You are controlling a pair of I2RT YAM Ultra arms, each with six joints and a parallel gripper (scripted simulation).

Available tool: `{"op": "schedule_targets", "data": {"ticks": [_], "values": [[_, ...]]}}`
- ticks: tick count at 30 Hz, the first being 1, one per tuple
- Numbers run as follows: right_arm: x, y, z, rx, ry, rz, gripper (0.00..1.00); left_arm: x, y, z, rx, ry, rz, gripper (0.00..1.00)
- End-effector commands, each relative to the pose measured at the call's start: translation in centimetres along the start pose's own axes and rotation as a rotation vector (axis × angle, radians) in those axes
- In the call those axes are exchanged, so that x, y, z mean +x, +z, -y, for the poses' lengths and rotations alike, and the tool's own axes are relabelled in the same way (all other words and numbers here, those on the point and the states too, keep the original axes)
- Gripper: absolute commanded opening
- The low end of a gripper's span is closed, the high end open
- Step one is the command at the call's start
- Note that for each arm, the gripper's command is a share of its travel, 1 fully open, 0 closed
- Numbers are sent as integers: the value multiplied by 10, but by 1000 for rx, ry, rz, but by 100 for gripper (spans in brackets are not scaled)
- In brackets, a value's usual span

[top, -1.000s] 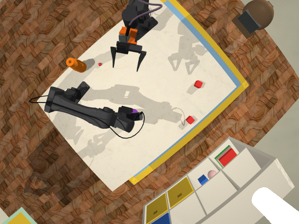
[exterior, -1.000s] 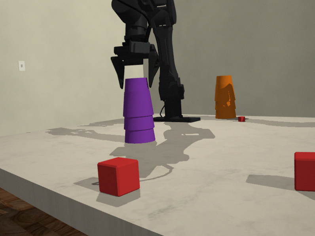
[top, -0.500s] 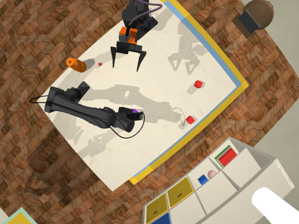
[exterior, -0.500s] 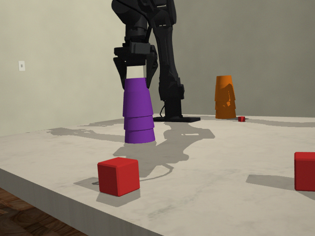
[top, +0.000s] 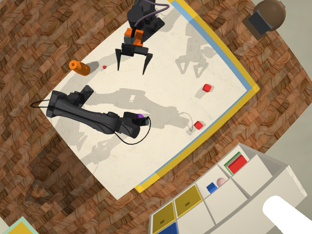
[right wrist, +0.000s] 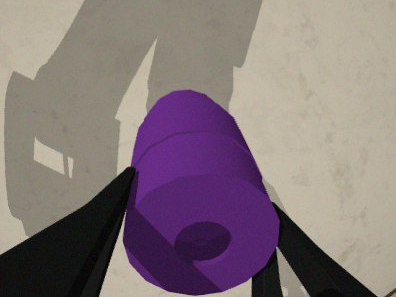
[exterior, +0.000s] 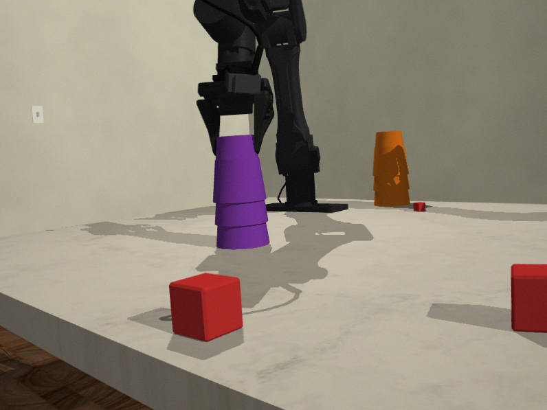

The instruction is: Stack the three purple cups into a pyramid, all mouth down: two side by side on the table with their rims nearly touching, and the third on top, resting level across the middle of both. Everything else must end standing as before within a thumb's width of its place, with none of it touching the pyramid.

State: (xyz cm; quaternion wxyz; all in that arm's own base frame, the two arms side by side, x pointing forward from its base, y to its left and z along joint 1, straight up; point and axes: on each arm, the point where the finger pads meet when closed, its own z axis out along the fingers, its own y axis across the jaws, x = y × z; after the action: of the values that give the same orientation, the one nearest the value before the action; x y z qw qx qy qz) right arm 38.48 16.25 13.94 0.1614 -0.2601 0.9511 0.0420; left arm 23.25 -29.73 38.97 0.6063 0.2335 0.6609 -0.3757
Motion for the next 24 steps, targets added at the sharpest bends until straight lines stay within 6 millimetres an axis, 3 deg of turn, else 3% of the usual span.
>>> {"op": "schedule_targets", "data": {"ticks": [1,24], "values": [[-6,-18,2,-8,2,28,0,-4,-5,2,-1,8,5,100],[-26,-74,-1,-12,2,18,0,-4,-5,2,-1,8,5,100]]}}
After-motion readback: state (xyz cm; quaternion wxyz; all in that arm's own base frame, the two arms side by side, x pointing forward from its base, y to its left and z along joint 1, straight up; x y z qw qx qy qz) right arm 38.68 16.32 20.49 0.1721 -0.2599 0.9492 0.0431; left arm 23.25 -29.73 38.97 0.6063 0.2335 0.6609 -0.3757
